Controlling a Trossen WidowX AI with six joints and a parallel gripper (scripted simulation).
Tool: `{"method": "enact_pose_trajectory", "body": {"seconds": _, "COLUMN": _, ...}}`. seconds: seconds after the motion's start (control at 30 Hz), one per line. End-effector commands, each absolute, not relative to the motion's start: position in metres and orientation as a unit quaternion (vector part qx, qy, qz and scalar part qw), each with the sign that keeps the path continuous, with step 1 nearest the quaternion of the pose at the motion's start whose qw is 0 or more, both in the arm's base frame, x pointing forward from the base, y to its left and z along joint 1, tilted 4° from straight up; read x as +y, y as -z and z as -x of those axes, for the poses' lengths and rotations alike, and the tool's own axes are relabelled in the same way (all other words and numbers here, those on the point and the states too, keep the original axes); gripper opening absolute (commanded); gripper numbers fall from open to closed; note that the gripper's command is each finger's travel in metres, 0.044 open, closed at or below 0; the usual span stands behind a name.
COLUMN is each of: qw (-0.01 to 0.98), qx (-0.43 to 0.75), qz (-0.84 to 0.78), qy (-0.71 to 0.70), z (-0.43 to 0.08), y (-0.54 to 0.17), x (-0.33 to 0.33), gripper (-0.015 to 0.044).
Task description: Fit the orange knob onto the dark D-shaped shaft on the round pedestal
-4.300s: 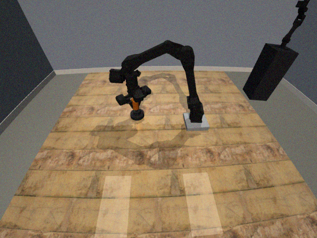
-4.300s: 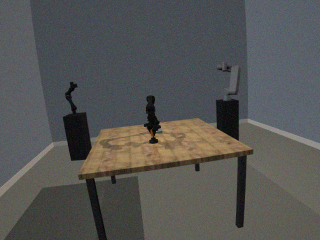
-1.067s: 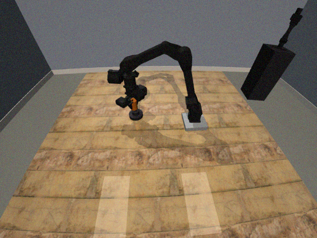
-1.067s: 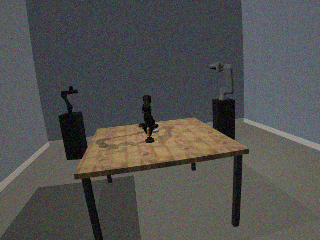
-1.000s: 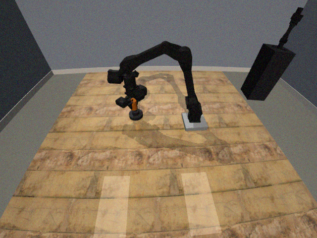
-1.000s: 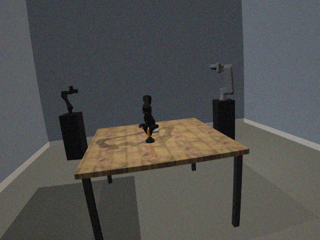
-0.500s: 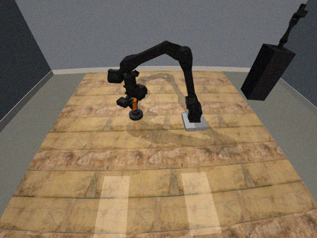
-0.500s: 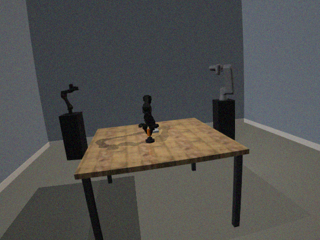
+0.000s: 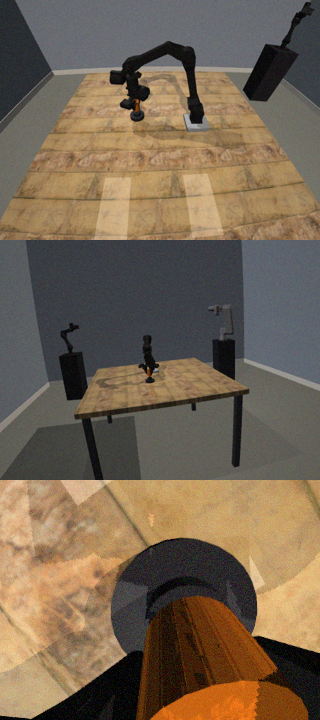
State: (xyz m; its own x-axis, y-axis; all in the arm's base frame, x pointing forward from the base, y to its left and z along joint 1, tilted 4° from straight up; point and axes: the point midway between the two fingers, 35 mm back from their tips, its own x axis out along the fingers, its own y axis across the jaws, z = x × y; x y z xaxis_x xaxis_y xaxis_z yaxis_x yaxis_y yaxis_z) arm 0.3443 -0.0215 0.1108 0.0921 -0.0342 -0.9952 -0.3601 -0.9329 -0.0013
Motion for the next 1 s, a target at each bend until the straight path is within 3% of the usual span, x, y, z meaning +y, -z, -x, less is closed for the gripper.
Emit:
{"method": "enact_pose_trajectory", "body": {"seconds": 0.0, "qw": 0.122, "qx": 0.132, "qz": 0.730, "qy": -0.660, "z": -0.3454, "y": -0.1104, "x": -0.0213, "gripper": 0.0000}}
{"method": "enact_pose_trajectory", "body": {"seconds": 0.47, "qw": 0.153, "qx": 0.161, "qz": 0.724, "qy": -0.653, "z": -0.3471, "y": -0.1161, "x": -0.0218, "gripper": 0.0000}}
{"method": "enact_pose_trajectory", "body": {"seconds": 0.97, "qw": 0.480, "qx": 0.453, "qz": 0.563, "qy": -0.497, "z": -0.3513, "y": -0.1170, "x": -0.0235, "gripper": 0.0000}}
